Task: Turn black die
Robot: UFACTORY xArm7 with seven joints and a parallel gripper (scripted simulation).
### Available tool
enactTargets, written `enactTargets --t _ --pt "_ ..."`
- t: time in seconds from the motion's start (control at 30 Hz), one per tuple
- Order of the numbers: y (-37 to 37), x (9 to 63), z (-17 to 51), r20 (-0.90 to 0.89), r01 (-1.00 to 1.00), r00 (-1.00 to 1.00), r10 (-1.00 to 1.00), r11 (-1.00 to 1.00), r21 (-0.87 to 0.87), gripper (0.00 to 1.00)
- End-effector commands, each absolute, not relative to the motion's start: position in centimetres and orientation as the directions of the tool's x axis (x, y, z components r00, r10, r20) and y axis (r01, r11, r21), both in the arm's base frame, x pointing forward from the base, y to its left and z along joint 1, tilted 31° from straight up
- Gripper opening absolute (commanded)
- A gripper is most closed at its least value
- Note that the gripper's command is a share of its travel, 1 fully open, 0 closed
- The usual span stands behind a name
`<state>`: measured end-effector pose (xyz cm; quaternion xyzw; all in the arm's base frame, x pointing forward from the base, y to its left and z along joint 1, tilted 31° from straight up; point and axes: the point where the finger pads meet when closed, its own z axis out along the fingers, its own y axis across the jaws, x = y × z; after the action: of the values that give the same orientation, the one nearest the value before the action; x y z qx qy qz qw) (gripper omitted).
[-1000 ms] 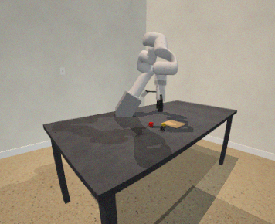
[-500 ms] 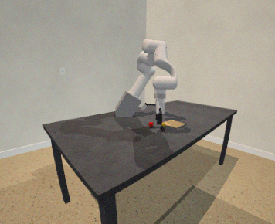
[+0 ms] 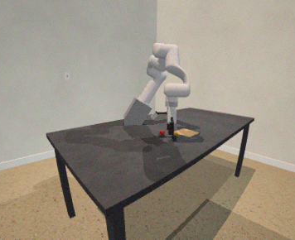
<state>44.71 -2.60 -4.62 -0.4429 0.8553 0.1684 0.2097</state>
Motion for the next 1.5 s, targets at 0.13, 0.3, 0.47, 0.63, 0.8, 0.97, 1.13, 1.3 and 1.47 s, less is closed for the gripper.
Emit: enactTargets --t 0.13,0.3,0.47,0.63,0.8,0.97,1.13,1.3,1.47 --pt "-2.7 44.8 -4.5 -0.508 -0.828 -0.520 -0.687 0.552 0.100 1.00" --pt "-2.7 44.8 -4.5 -0.508 -0.828 -0.520 -0.687 0.552 0.100 1.00" --pt "-2.7 44.8 -4.5 -0.508 -0.828 -0.520 -0.687 0.552 0.100 1.00" --pt "-2.7 44.8 -4.5 -0.508 -0.828 -0.520 -0.687 0.552 0.100 1.00" --pt "-2.7 44.8 -4.6 -0.508 -0.828 -0.520 -0.687 0.552 0.100 1.00" --pt "-2.8 43.9 -4.8 -0.508 -0.828 -0.520 -0.687 0.552 0.100 1.00" --pt "-2.8 42.3 -5.2 -0.508 -0.828 -0.520 -0.687 0.552 0.100 1.00" --pt "-3.0 38.4 -6.3 -0.508 -0.828 -0.520 -0.687 0.552 0.100 1.00" --pt "-3.2 35.2 -7.2 -0.508 -0.828 -0.520 -0.687 0.552 0.100 1.00"
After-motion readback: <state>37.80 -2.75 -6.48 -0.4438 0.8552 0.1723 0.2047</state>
